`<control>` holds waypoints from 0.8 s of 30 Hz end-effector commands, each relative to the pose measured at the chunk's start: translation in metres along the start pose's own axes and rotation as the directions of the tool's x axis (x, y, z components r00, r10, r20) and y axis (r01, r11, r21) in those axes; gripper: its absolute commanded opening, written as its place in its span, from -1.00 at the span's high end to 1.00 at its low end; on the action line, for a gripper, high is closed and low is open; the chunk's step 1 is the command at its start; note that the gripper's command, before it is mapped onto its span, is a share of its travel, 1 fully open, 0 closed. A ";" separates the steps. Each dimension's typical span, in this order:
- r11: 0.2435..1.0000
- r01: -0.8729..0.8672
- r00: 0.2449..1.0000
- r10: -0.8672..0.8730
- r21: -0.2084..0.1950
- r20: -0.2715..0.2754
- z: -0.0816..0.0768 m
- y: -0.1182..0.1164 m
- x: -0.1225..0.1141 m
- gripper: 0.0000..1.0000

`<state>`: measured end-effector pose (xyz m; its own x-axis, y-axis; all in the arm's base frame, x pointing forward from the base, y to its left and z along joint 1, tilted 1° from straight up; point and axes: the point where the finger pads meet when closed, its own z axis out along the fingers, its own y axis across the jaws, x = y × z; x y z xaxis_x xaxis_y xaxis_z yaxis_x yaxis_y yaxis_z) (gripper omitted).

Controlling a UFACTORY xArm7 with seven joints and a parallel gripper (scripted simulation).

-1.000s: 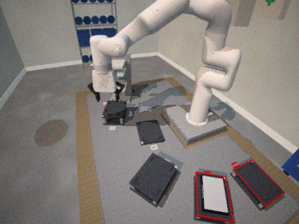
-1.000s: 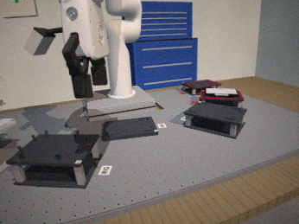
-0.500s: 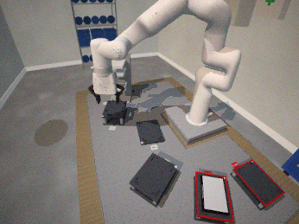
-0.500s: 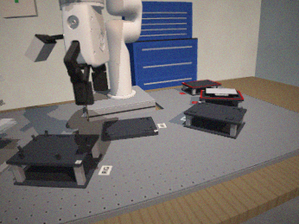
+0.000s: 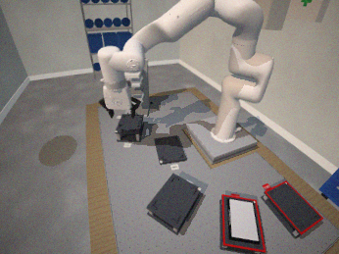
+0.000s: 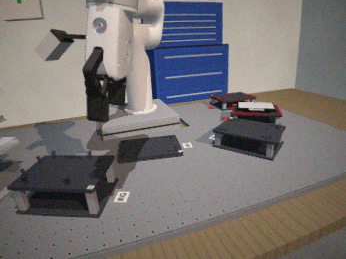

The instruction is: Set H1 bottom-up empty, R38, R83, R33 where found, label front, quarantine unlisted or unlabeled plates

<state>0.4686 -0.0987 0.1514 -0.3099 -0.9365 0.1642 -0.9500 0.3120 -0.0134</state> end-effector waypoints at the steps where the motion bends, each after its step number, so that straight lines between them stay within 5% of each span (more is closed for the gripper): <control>1: 1.000 -0.002 0.998 0.003 0.004 -0.063 -0.001 -0.001 0.000 -1.00; 24: 1.000 -0.002 0.916 0.004 0.004 -0.401 -0.001 -0.001 0.000 -1.00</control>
<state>0.4684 -0.0986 0.1514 -0.2773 -0.8199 0.5008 -0.9498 0.3124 -0.0146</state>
